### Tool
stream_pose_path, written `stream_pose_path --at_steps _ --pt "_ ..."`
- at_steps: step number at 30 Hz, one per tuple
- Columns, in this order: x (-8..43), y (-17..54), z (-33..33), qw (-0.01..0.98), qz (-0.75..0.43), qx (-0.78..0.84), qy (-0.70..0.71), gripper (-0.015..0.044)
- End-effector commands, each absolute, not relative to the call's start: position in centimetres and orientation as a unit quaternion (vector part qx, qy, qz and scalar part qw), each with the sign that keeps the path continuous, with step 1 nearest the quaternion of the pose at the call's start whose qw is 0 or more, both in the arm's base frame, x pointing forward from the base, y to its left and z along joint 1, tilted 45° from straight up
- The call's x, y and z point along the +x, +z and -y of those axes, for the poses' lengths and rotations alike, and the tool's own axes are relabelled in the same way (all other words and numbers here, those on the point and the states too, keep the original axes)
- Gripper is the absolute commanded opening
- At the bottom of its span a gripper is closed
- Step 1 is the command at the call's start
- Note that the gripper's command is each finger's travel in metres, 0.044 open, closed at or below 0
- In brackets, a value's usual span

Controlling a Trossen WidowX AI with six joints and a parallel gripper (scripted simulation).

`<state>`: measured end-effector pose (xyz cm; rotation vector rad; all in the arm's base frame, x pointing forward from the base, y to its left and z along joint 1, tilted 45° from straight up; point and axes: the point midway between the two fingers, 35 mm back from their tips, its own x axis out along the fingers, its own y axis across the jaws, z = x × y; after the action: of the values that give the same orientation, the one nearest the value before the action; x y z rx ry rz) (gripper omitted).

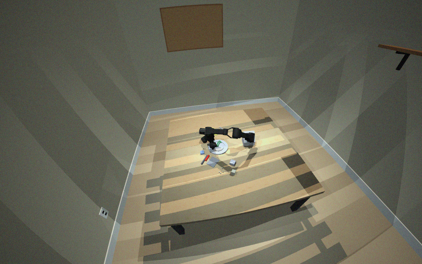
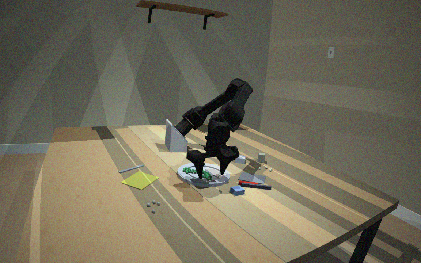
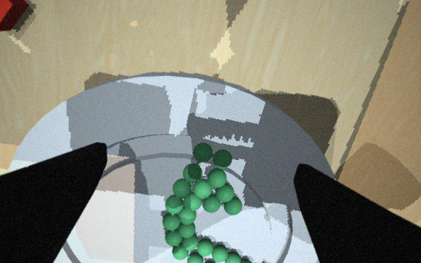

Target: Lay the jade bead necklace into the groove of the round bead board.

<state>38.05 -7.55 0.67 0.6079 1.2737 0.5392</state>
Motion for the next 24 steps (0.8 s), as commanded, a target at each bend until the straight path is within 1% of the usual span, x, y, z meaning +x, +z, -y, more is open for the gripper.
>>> stream_pose_path --at_steps 1,5,8,12,17,24 --pt "38.0 0.7 7.6 0.729 -0.578 0.273 0.244 0.0440" --pt "38.0 0.7 7.6 0.729 -0.578 0.273 0.244 0.0440" --pt "37.6 0.7 8.1 0.744 -0.563 0.228 0.279 0.0361" --pt "36.4 0.8 9.2 0.771 -0.509 0.101 0.368 0.0256" --pt "34.8 0.9 10.5 0.776 -0.426 -0.054 0.462 0.0125" --pt "34.6 0.9 10.6 0.774 -0.414 -0.075 0.473 0.0120"
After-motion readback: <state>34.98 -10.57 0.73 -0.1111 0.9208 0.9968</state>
